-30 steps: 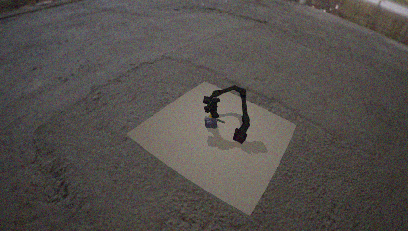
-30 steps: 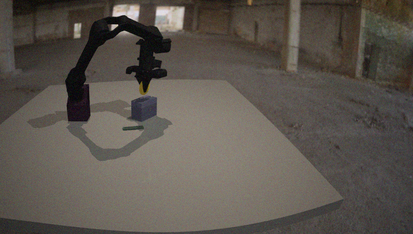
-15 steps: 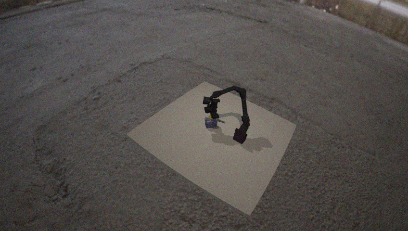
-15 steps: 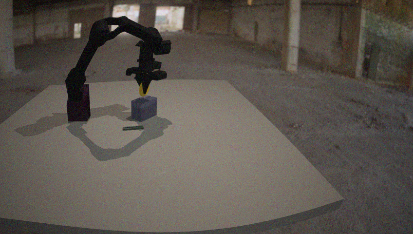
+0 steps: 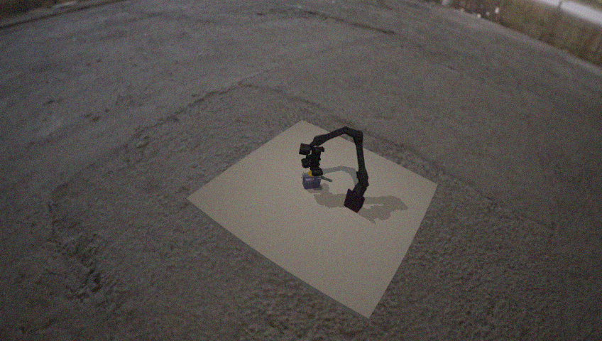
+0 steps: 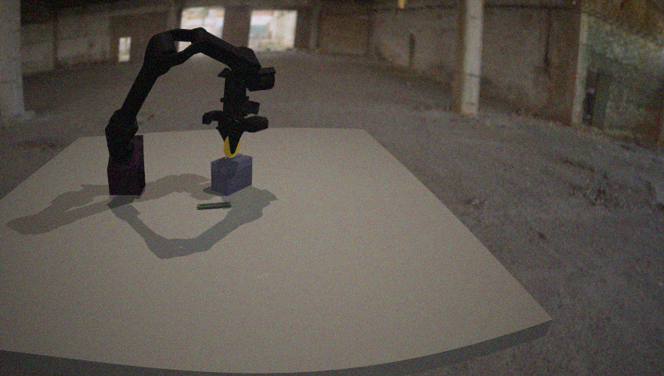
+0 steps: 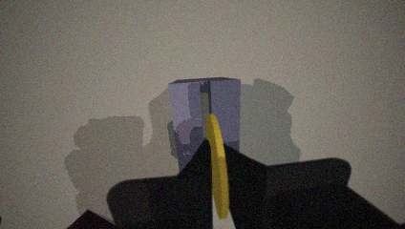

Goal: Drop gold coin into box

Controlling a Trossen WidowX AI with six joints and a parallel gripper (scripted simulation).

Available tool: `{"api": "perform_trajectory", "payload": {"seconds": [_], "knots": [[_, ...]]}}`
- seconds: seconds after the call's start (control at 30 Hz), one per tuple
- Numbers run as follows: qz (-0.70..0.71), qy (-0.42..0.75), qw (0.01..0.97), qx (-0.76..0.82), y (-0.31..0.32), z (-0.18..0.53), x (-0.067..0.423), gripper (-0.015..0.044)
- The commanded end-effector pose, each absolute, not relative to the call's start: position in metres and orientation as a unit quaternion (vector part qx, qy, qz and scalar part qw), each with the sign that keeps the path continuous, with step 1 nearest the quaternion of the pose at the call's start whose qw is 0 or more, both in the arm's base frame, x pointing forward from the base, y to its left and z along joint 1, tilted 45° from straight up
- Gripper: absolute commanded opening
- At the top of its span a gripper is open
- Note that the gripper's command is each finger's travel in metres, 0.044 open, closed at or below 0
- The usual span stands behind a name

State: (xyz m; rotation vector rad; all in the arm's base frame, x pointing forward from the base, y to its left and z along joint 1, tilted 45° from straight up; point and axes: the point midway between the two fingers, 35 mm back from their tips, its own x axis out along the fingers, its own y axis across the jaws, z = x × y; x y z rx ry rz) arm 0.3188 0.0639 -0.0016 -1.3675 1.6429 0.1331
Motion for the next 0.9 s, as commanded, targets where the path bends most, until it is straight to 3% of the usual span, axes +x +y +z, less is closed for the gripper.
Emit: {"api": "perform_trajectory", "payload": {"seconds": [0.0, 0.1, 0.3, 0.6, 0.87], "knots": [[0.054, 0.672, 0.478, -0.563, 0.062, -0.003, 0.319, 0.0], [0.054, 0.672, 0.478, -0.563, 0.061, -0.004, 0.319, 0.0], [0.055, 0.673, 0.479, -0.56, 0.063, -0.003, 0.319, 0.0157], [0.055, 0.673, 0.479, -0.56, 0.063, -0.003, 0.319, 0.0161], [0.055, 0.673, 0.479, -0.561, 0.077, 0.011, 0.317, 0.0371]]}}
